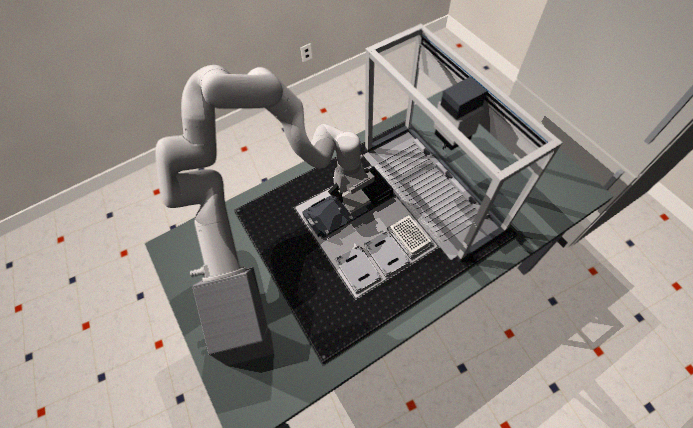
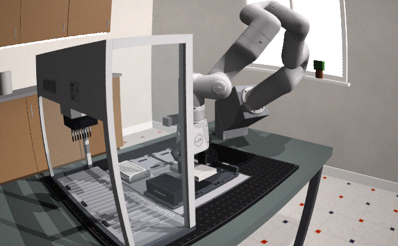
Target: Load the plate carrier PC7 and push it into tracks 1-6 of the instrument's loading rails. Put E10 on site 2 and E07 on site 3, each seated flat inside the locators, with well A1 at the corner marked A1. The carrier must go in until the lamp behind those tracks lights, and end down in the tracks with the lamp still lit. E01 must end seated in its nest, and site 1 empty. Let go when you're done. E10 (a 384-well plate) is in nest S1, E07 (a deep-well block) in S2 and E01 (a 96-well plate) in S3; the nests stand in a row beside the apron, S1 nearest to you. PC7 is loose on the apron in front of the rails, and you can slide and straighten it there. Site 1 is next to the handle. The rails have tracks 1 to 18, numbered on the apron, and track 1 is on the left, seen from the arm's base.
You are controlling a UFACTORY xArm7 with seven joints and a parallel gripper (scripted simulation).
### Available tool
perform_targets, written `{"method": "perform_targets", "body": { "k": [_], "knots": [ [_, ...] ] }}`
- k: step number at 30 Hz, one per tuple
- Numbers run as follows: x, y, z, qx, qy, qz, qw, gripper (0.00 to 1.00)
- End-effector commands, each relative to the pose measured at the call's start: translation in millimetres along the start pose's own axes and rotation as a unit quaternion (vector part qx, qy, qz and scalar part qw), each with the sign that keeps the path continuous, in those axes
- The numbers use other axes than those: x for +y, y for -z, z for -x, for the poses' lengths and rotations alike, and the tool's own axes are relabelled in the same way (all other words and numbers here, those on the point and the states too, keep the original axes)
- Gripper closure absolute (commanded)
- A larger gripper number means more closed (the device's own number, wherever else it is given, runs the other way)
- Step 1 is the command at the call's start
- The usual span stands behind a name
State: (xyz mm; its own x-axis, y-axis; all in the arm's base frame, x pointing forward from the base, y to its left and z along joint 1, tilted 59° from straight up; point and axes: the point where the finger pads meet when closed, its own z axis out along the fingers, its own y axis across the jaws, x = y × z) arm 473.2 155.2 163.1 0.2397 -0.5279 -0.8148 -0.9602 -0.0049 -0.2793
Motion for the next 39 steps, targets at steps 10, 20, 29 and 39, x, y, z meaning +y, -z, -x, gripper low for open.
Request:
{"method": "perform_targets", "body": {
  "k": [10,20,29,39],
  "knots": [
    [-1.6,-20.2,-1.2,0.001,0.000,-0.002,1.000,1.00],
    [-1.7,-30.7,-1.2,0.001,0.000,-0.002,1.000,1.00],
    [-1.7,-30.7,-1.3,0.001,0.000,-0.002,1.000,1.00],
    [-1.7,-30.7,-1.3,0.001,0.000,-0.002,1.000,1.00]
  ]
}}
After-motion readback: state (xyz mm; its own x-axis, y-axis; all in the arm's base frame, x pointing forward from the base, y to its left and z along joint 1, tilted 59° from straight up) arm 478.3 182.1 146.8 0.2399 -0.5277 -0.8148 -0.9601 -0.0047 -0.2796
